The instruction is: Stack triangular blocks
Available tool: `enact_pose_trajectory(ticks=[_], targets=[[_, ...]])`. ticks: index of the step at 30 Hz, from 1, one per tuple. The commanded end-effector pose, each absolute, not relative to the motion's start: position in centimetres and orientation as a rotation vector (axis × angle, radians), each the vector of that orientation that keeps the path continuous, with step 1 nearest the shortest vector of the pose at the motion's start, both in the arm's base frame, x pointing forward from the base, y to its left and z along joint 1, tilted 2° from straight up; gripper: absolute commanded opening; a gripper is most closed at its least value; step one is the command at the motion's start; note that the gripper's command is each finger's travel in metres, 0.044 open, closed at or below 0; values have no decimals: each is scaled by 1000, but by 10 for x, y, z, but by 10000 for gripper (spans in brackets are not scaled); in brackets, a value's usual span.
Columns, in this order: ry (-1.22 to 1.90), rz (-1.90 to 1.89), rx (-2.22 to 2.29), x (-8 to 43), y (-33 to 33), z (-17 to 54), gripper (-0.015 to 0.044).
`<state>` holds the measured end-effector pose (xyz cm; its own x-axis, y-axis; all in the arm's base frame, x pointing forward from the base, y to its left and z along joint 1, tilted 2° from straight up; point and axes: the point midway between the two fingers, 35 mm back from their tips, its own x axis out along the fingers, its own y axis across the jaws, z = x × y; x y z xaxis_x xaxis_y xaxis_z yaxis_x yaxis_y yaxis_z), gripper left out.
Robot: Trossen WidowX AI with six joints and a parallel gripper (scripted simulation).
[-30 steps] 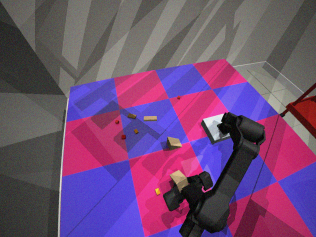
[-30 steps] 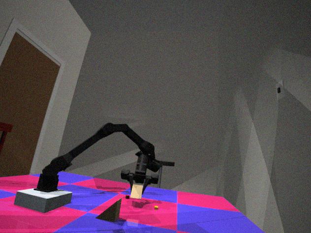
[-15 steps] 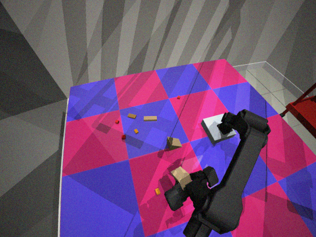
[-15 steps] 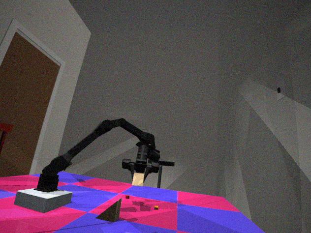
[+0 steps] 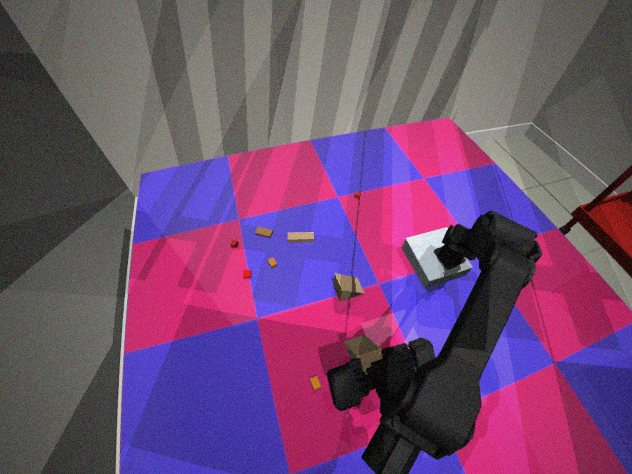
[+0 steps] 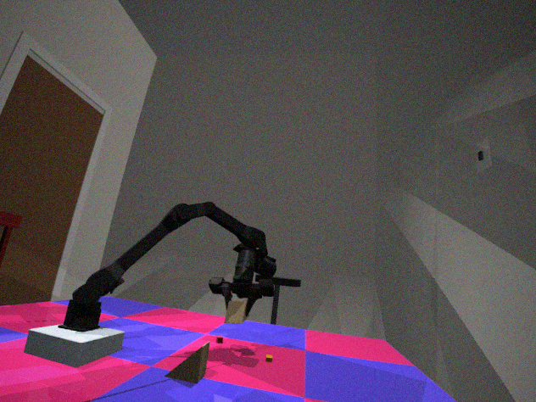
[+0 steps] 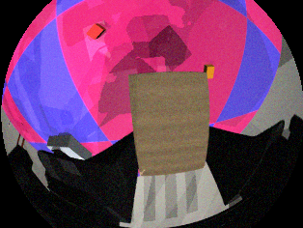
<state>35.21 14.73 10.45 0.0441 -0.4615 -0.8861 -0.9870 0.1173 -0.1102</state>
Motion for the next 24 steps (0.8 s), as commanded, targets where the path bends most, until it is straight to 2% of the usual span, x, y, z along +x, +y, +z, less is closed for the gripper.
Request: enact_pose_trajectory(ticks=[1, 24], targets=[[1533, 689, -1331, 352, 144, 107, 0], [1466, 273, -587, 352, 137, 107, 0]])
